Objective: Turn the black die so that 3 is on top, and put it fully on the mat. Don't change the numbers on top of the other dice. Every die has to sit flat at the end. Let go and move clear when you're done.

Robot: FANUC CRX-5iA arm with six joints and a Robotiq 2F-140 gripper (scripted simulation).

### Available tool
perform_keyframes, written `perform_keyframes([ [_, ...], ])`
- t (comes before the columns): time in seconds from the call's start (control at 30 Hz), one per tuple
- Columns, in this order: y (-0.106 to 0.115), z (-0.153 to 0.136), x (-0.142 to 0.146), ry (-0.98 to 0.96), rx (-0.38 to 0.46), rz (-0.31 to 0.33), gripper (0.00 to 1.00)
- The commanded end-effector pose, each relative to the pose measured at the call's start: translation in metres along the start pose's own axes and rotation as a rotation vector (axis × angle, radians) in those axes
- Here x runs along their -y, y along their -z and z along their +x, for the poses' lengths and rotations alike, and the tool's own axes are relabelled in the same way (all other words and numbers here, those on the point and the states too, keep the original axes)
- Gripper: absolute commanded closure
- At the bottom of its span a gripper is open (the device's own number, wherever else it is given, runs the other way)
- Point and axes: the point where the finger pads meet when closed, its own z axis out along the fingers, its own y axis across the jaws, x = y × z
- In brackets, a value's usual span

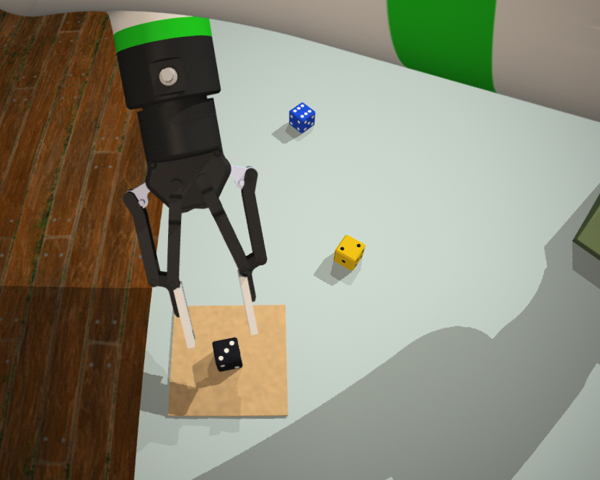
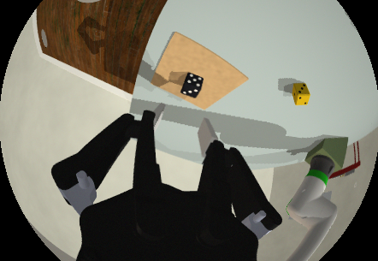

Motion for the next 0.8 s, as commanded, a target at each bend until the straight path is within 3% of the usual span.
perform_keyframes([
  [0.0,0.0004,-0.0003,0.0001,0.000,-0.001,0.000,0.54],
  [0.1,-0.0010,-0.0007,0.0000,-0.003,-0.033,-0.002,0.54],
  [0.3,-0.0018,-0.0030,-0.0002,-0.004,-0.215,-0.003,0.54],
  [0.63,-0.0014,-0.0073,-0.0003,-0.002,-0.278,-0.002,0.54],
  [0.77,-0.0047,-0.0073,-0.0020,-0.010,-0.383,-0.010,0.54],
])
